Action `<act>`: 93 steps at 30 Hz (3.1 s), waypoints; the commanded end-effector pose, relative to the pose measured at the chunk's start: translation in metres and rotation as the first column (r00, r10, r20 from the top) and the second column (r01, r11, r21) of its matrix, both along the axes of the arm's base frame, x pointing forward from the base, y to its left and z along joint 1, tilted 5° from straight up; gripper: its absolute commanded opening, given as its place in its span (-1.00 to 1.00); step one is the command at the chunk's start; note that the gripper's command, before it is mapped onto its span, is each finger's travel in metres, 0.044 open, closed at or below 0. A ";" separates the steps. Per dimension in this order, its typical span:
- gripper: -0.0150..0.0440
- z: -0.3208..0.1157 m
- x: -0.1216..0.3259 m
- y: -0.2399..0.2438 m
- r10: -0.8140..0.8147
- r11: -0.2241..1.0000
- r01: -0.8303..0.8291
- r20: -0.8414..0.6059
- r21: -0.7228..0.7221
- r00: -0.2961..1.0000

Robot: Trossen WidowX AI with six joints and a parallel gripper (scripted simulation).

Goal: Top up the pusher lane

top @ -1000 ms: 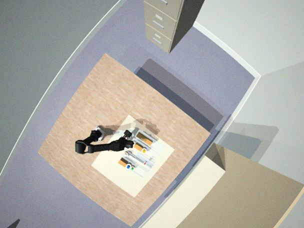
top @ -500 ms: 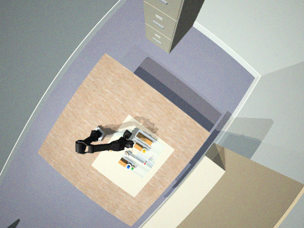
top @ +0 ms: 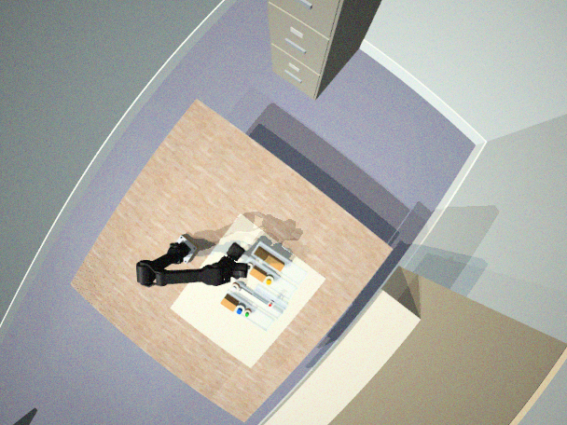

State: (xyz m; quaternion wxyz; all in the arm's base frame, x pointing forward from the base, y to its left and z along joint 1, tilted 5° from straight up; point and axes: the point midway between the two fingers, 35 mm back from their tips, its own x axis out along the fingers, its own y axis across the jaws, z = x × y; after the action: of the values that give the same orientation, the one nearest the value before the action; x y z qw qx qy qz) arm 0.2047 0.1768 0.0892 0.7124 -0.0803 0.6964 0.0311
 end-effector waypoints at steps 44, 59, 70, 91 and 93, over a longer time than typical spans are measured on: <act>-0.49 -0.007 0.069 -0.115 0.059 0.998 -0.059 0.010 -0.012 0.998; -0.49 -0.024 0.071 -0.116 0.059 0.998 -0.059 0.010 -0.012 0.998; -0.49 -0.024 0.075 -0.115 0.059 0.998 -0.059 0.010 -0.012 0.998; -0.49 -0.024 0.084 -0.113 0.059 0.998 -0.059 0.011 -0.011 0.998; -0.49 -0.024 0.085 -0.112 0.059 0.998 -0.059 0.011 -0.011 0.998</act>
State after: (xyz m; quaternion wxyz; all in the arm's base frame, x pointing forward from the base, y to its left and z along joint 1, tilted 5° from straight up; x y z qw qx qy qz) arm 0.2831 0.0633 0.0662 0.7108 -0.1026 0.6943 0.0469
